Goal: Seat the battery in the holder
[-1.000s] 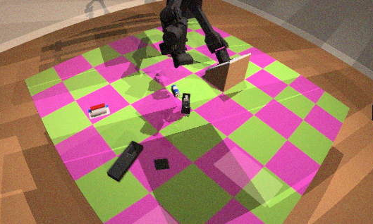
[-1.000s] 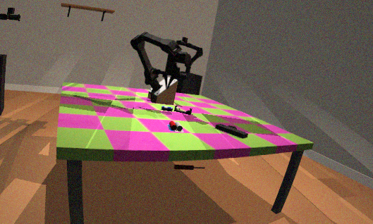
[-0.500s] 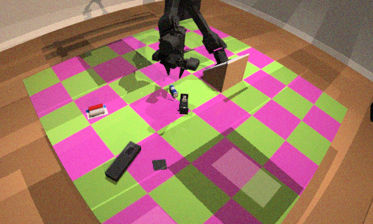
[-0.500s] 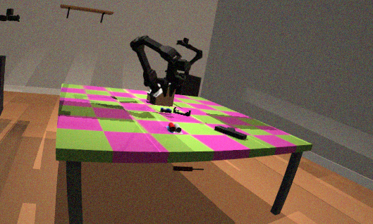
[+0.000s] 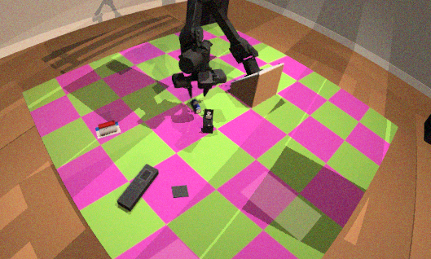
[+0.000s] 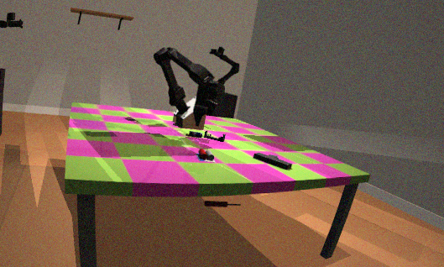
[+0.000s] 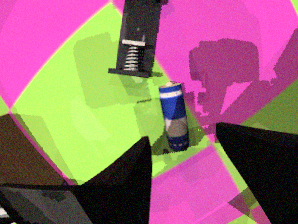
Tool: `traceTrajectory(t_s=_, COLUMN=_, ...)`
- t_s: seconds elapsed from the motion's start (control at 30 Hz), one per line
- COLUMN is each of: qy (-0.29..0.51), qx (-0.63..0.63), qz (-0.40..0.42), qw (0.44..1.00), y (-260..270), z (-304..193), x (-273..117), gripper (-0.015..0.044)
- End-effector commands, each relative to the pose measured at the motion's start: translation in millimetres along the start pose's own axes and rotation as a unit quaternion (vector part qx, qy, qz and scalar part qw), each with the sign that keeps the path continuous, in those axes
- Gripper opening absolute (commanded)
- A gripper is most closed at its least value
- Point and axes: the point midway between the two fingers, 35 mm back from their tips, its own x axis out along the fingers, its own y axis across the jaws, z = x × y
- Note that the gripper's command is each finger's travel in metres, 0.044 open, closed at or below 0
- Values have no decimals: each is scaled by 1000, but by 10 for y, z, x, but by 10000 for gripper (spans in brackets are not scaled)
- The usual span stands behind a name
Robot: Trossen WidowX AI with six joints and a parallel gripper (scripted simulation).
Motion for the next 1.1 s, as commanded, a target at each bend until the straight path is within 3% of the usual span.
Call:
traceTrajectory(t_s=0.0, qy=3, qx=-9, qz=-2, qw=1000, y=-6, z=-8, x=26, gripper=232)
traceTrajectory(t_s=1.07, qy=4, qx=-9, qz=-2, qw=1000, y=-8, z=-17, x=517, gripper=232)
